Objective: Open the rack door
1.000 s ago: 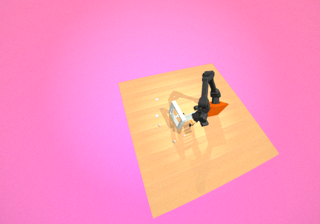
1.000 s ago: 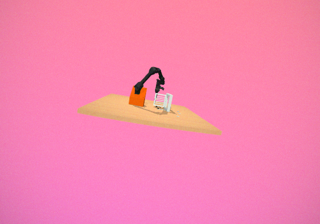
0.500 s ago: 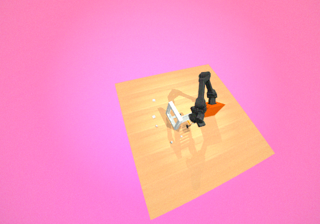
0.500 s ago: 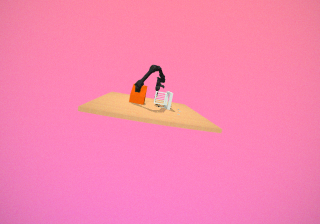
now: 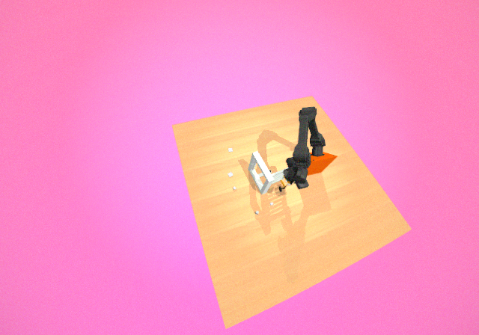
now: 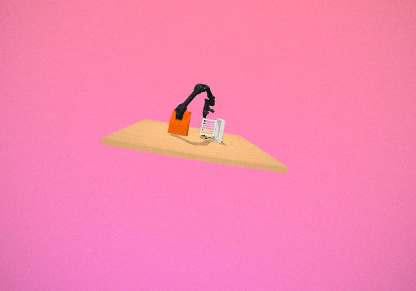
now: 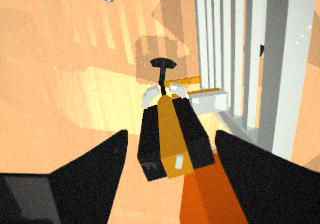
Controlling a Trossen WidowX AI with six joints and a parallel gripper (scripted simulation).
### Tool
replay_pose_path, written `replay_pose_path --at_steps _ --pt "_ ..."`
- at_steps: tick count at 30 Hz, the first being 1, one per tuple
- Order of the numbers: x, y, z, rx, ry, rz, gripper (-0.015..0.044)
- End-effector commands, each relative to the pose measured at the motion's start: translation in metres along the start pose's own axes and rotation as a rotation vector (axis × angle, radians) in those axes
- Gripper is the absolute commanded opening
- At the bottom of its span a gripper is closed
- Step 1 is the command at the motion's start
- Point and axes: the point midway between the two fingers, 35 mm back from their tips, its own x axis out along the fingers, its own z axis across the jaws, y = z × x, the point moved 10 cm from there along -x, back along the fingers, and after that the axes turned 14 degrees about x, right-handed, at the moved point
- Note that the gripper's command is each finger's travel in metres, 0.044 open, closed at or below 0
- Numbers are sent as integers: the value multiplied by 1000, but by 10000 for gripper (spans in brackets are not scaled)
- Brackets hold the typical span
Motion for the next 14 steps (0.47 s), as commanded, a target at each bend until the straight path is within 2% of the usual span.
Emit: replay_pose_path --at_steps 1,14 --pt "-7 -1 1 10 -7 1 297" --pt "-29 -1 1 9 -7 2 297"
